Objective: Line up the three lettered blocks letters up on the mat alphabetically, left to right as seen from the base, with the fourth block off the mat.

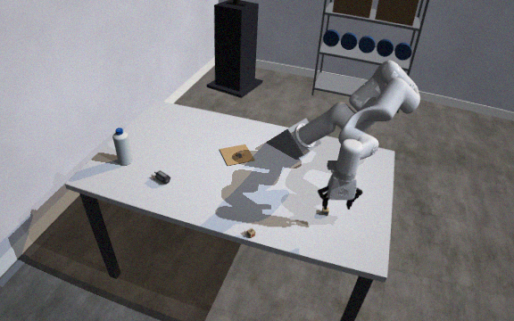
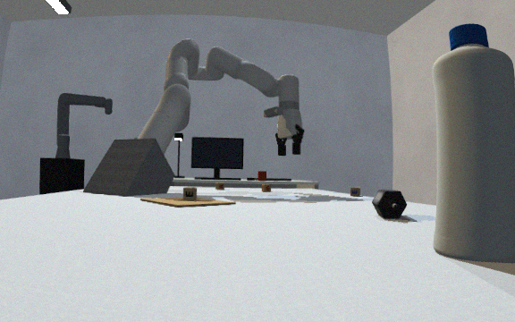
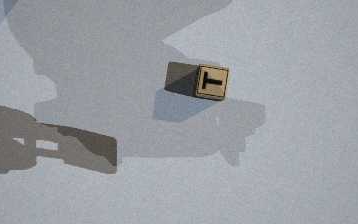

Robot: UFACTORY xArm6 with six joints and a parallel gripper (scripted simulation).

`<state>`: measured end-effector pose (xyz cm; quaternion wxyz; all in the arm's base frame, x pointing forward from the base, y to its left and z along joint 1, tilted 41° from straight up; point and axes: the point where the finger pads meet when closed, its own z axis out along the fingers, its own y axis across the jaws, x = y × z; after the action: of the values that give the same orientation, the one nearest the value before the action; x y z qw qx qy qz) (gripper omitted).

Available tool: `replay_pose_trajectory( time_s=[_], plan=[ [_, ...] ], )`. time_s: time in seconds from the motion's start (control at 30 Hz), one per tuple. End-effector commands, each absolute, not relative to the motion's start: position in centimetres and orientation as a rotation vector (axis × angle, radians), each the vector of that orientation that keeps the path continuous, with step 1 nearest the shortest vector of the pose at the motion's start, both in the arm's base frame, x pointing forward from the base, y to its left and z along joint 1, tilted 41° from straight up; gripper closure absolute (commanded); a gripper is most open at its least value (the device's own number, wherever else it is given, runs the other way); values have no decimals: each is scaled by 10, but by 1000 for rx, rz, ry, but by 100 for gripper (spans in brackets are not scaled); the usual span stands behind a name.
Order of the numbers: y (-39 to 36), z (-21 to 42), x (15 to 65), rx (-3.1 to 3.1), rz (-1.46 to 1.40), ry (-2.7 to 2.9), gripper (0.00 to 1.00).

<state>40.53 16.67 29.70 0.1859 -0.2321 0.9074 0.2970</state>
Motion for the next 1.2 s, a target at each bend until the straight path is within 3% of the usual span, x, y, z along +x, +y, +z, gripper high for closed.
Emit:
replay_pose_trajectory(
  time_s=[0.0, 1.17],
  plan=[
    [153, 300, 447, -662, 838, 2559, 0],
    [24, 229, 613, -661, 841, 2557, 0]
  ],
)
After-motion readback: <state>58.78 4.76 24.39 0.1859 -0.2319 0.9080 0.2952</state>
